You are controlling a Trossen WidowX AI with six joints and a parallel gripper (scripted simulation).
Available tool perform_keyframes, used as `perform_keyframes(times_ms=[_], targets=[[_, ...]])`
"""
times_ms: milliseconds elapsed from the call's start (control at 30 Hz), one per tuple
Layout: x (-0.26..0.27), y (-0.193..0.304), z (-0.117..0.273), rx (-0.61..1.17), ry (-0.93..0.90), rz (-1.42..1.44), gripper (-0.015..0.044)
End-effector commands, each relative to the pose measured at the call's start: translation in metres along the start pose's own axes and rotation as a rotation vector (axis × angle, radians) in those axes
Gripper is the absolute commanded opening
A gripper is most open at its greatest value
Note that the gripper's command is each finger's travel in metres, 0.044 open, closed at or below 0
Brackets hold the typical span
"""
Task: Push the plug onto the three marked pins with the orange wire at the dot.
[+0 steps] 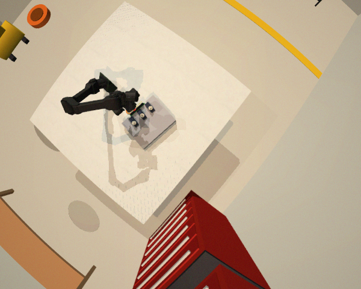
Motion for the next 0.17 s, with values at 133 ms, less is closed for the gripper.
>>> perform_keyframes(times_ms=[133], targets=[[0.0004,-0.0007,0.0016,-0.001,-0.007,-0.007,0.0440]])
Point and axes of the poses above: the point midway between the two fingers, 35 mm back from their tips, its own z axis back along the fingers, its own x axis across the jaws, y = z × x, the point moved 7 cm from there along z, back along the fingers, and after that the axes turned 12 degrees about z, right-handed, at the moved point
